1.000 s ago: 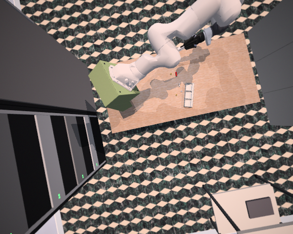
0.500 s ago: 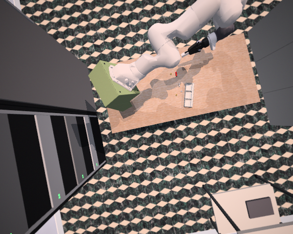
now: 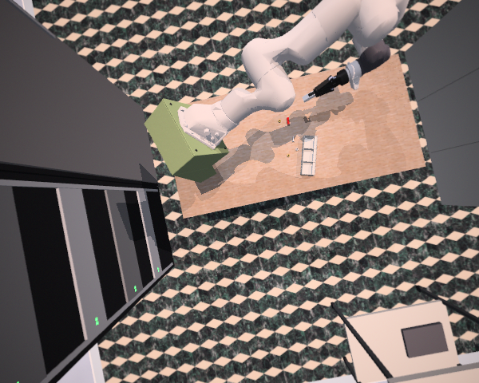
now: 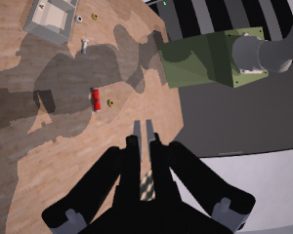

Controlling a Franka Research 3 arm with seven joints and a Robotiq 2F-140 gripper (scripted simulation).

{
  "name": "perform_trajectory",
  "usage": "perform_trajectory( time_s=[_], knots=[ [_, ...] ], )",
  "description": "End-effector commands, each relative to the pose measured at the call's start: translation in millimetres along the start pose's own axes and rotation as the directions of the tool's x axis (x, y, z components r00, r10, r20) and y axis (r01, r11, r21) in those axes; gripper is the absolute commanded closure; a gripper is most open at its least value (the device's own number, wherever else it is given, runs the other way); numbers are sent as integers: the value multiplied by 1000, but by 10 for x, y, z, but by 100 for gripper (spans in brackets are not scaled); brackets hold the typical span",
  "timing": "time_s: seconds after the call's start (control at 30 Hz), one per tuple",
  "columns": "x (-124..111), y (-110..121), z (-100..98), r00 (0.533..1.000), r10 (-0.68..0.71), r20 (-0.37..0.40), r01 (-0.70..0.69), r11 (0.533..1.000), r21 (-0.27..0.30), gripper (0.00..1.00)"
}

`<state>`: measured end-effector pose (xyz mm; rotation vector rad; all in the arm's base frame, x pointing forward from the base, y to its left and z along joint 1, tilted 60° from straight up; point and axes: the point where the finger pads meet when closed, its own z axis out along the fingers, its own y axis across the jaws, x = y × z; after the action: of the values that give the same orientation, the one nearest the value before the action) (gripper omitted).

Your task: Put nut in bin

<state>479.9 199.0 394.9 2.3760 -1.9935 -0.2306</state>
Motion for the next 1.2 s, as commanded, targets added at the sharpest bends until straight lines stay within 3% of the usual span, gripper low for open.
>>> perform_trajectory(
  time_s=[0.0,0.13,0.27,0.63,0.83,0.97,1.03,1.17],
  knots=[
    [144,-76,-41,988,-156,-3,156,988,13,95],
    [346,-140,-95,981,-196,-13,196,980,25,95],
    [346,-140,-95,978,-209,-14,209,978,26,95],
    [969,-281,-258,940,-336,-55,339,939,51,95],
    [1129,-303,-299,927,-369,-69,373,926,55,95],
    [1397,-331,-367,901,-425,-88,430,901,57,95],
    [1397,-331,-367,893,-441,-91,447,893,56,95],
    [1614,-343,-421,873,-475,-107,482,874,56,95]
  ],
)
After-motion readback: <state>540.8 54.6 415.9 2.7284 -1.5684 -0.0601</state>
